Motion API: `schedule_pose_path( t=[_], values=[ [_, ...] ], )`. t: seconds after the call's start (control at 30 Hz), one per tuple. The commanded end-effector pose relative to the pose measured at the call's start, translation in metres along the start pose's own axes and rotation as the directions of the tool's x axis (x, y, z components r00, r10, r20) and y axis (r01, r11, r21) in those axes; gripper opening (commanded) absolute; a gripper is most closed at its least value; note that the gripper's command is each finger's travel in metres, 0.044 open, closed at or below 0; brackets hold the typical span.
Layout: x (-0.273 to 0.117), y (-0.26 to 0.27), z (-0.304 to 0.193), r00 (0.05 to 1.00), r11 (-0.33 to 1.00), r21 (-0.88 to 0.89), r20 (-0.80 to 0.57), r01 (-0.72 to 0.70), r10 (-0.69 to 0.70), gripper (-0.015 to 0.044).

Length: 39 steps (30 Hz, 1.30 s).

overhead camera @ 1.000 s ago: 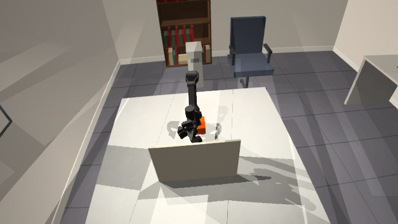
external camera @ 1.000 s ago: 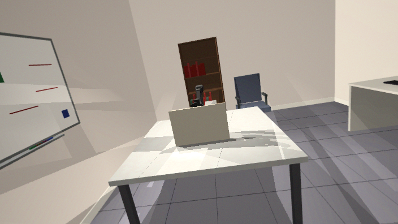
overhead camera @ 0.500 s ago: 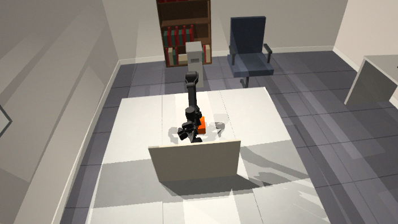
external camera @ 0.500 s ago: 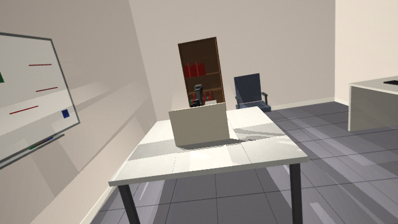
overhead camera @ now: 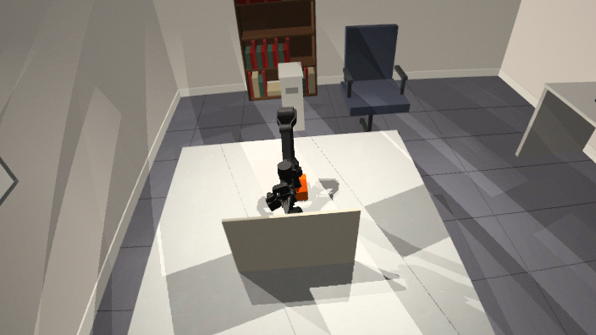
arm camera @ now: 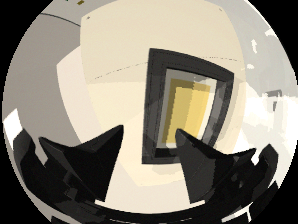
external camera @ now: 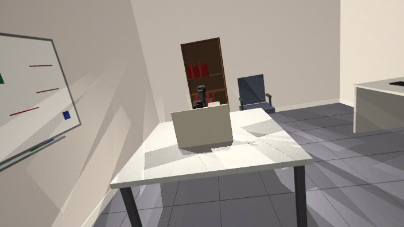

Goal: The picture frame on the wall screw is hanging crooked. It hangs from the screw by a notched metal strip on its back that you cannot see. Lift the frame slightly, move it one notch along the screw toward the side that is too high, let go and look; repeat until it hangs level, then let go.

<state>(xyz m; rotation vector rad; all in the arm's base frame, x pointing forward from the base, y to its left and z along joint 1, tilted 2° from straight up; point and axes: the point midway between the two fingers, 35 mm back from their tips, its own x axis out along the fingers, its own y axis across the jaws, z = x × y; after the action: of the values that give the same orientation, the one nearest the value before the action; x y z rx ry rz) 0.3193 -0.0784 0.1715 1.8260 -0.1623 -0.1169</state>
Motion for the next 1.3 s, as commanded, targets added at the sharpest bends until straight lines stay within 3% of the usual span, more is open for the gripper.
schedule_pose_path(
  t=[0.0,0.53,1.27],
  values=[
    [0.008,0.000,0.001,1.000,1.000,-0.004,0.006,0.001,-0.001,0.0260],
    [0.033,-0.001,0.001,1.000,1.000,-0.004,0.005,0.000,0.000,0.0260],
    [0.033,-0.001,0.001,1.000,1.000,-0.004,0.005,0.000,0.000,0.0260]
  ],
)
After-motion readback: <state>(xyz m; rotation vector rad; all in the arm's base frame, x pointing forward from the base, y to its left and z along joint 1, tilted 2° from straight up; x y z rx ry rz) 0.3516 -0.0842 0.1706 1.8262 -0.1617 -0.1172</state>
